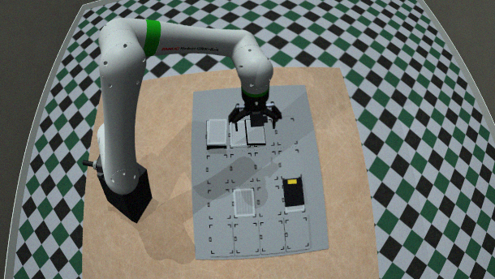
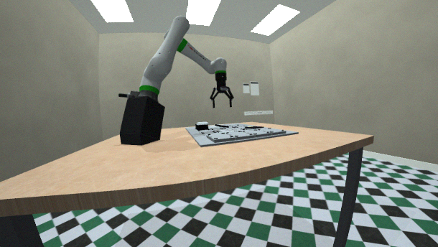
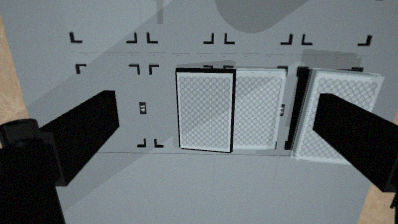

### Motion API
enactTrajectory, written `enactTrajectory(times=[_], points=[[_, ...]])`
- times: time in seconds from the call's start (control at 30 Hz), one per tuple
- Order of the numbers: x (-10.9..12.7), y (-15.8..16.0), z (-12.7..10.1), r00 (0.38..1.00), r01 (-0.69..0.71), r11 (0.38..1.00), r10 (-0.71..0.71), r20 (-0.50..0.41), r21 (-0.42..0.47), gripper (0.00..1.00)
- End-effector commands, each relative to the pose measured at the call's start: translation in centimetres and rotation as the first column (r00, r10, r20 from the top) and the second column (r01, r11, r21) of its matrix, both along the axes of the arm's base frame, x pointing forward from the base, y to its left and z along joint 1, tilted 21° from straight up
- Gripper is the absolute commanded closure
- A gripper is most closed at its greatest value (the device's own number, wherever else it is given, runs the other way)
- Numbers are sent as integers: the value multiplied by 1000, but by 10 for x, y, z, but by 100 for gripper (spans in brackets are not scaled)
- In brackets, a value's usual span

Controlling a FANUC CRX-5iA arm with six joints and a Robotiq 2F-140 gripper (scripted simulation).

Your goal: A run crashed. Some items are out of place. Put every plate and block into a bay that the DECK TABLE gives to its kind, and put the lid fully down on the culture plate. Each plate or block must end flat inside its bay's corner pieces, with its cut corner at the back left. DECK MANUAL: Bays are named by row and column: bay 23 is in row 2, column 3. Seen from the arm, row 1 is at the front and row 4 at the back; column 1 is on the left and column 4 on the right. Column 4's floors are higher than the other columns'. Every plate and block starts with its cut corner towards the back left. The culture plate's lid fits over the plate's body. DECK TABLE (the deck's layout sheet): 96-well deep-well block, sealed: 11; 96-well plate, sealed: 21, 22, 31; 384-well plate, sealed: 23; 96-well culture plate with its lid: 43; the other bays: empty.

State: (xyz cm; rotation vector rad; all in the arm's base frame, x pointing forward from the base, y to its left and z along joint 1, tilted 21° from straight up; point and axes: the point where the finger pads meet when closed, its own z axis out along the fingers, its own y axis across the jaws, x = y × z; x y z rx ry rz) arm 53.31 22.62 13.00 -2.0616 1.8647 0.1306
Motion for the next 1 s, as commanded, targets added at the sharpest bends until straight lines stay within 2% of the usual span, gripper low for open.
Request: enactTrajectory(times=[0.0, 0.1, 0.97], points=[[16, 1, 4, 1000, 0, 1000, 0, 0, 0, 0], [27, 2, 6, 1000, 0, 1000, 0, 0, 0, 0], [27, 2, 6, 1000, 0, 1000, 0, 0, 0, 0]])
